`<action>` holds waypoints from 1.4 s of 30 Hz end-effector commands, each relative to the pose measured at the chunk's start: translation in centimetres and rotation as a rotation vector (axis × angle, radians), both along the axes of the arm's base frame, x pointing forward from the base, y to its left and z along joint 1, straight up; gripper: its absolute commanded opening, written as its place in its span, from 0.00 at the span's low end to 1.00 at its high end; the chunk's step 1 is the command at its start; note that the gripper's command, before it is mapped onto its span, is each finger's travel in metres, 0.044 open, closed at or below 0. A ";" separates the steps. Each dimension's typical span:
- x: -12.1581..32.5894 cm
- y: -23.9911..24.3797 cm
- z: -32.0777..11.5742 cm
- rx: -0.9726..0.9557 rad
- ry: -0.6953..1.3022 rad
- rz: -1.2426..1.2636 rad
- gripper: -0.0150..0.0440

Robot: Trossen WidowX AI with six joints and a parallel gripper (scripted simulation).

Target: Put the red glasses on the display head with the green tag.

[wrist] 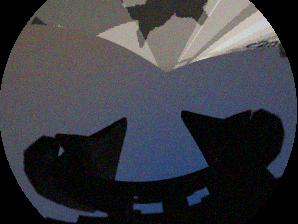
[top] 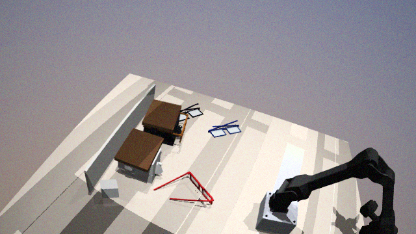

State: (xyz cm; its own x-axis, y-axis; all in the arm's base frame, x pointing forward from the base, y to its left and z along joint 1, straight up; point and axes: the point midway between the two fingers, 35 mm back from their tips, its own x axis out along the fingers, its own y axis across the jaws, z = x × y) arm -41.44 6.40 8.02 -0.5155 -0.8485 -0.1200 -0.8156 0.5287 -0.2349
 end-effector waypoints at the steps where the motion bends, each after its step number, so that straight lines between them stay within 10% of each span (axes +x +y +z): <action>1: 0.0 0.0 0.0 0.000 0.000 0.000 0.98; 8: 0.0 0.0 0.0 0.000 0.000 0.000 1.00; 18: 5.3 13.9 -1.5 0.223 -0.024 -0.358 0.59; 42: 38.6 30.3 -4.6 0.629 -0.469 -1.060 0.59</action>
